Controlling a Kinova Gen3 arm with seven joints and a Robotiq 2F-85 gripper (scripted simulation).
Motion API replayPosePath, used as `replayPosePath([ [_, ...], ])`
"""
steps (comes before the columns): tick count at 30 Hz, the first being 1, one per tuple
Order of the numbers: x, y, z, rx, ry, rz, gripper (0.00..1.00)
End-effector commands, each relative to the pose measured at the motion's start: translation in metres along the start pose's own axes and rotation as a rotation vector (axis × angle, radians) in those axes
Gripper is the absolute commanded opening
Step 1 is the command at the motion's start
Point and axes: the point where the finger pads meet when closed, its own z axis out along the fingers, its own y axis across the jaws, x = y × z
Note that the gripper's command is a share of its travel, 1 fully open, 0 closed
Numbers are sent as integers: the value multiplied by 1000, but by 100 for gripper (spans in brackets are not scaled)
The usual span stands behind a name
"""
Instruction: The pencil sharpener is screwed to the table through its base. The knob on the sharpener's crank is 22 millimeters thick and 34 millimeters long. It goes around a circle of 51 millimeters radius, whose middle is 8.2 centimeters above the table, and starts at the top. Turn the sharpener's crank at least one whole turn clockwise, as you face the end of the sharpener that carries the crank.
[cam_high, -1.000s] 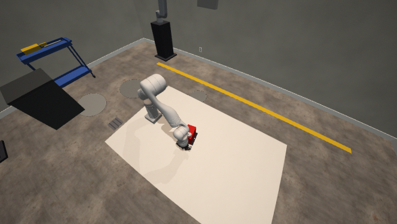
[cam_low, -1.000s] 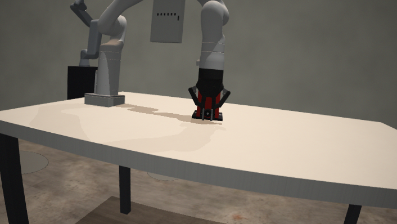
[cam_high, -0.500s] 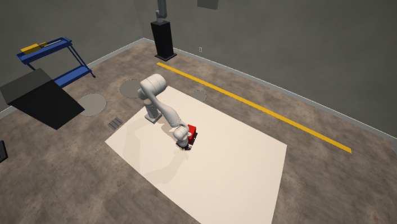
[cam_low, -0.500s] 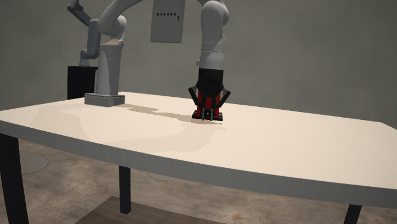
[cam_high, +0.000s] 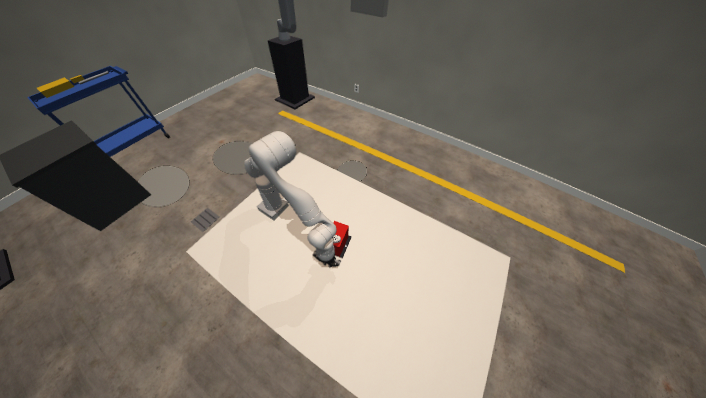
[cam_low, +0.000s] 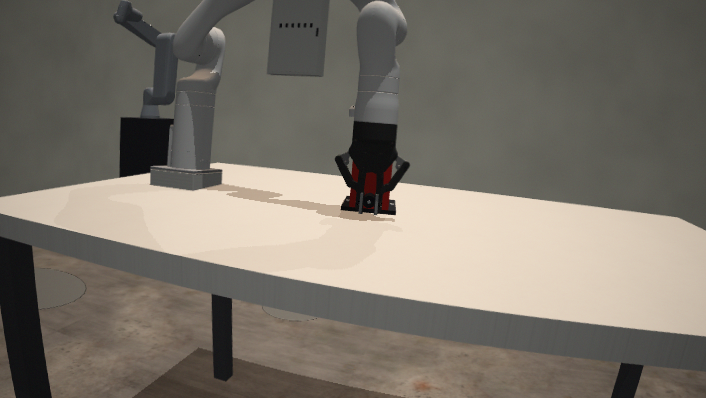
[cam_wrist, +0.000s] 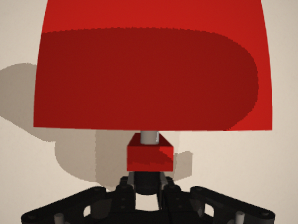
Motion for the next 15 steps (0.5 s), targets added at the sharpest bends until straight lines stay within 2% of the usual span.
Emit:
replayPosePath([
  [1, 0, -2, 0, 2, 0, 0, 0],
  [15, 0, -14, -2, 2, 0, 0, 0],
])
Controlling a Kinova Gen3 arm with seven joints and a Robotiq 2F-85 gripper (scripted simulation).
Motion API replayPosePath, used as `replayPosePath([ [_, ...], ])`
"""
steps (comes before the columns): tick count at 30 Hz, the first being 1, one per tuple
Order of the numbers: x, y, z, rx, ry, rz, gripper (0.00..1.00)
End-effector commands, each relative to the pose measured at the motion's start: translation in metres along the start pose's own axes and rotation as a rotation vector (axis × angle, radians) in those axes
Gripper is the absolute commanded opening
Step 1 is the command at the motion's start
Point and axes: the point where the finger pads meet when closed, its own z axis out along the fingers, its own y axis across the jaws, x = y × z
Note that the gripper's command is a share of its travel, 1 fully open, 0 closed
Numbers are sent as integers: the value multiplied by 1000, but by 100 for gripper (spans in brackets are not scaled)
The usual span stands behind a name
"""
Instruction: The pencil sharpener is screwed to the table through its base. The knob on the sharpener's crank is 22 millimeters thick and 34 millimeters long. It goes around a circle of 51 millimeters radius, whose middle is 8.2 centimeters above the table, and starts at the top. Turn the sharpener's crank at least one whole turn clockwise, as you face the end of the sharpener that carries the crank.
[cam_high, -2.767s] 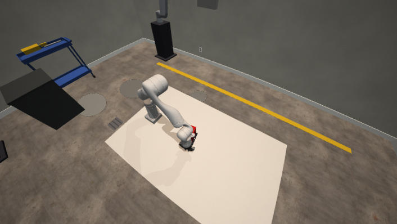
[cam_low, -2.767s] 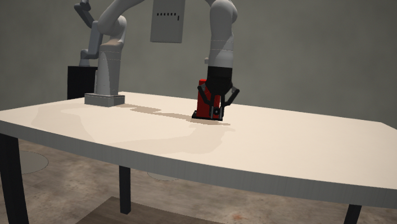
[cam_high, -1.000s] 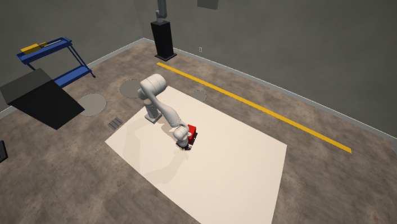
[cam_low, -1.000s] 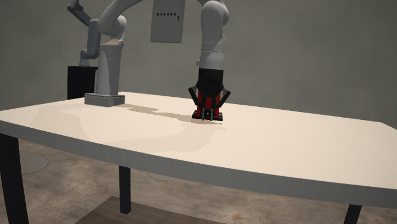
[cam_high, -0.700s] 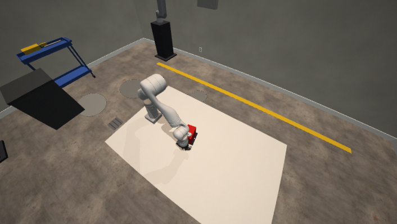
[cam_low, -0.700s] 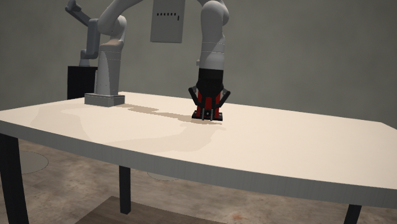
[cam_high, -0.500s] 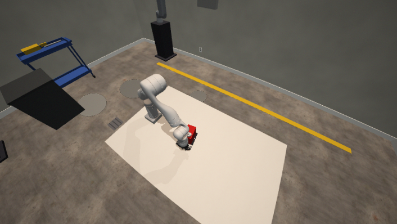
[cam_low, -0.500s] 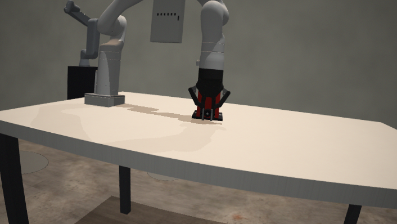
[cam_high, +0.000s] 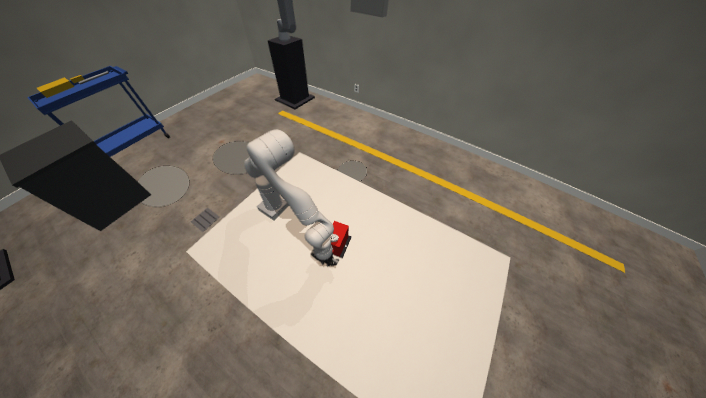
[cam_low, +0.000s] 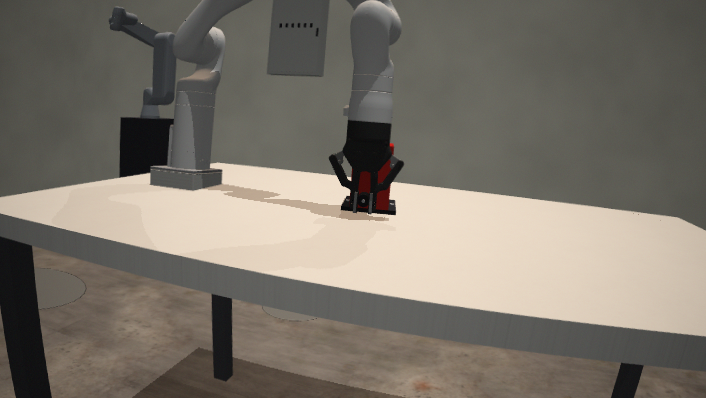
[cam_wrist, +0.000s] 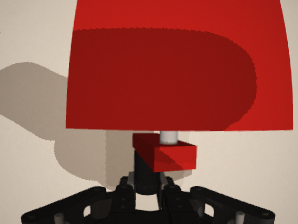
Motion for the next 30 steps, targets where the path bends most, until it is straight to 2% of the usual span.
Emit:
replayPosePath([
  [1, 0, -6, -2, 2, 0, 2, 0],
  [11, 0, -27, -15, 2, 0, 2, 0],
  [30, 0, -41, -44, 2, 0, 2, 0],
])
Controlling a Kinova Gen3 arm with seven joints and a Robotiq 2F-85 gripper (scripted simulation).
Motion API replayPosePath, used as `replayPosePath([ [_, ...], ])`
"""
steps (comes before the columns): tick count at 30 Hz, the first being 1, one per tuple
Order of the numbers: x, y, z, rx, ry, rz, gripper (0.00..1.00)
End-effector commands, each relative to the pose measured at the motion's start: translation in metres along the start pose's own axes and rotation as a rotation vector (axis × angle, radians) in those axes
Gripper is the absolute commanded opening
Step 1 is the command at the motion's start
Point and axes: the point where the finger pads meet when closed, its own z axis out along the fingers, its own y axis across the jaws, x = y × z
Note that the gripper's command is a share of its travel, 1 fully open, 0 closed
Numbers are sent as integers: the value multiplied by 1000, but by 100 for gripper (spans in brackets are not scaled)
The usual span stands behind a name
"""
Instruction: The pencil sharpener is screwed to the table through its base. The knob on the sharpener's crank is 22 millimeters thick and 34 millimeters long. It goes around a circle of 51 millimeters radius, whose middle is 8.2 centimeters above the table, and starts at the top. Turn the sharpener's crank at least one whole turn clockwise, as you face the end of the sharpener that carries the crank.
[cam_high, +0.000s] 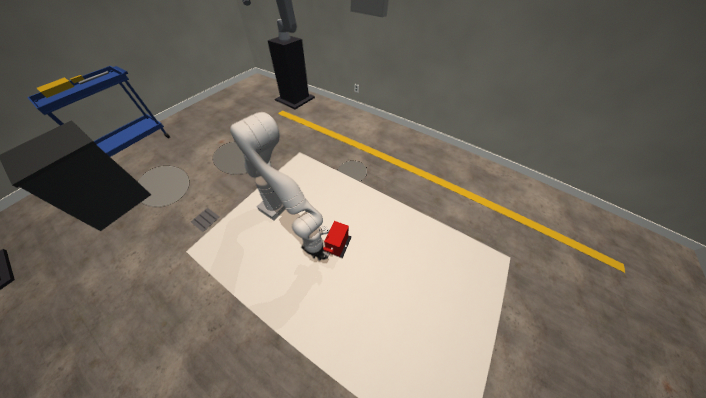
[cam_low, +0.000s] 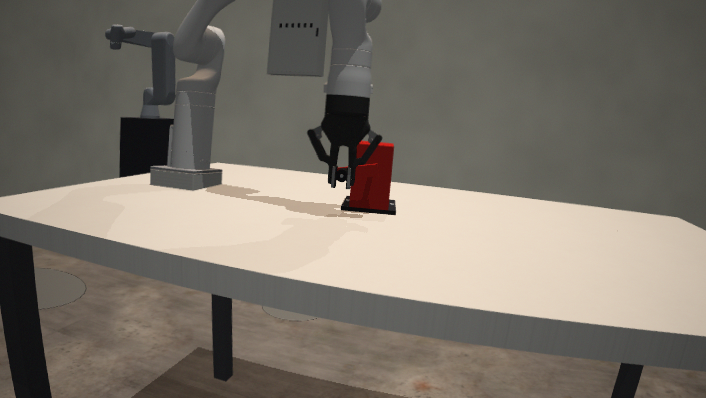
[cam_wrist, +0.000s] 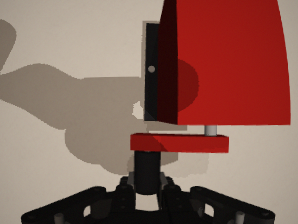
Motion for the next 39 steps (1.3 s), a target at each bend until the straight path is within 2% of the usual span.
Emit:
replayPosePath([
  [1, 0, 0, -5, -3, -2, 0, 0],
  [39, 0, 0, -10, -3, -2, 0, 0],
])
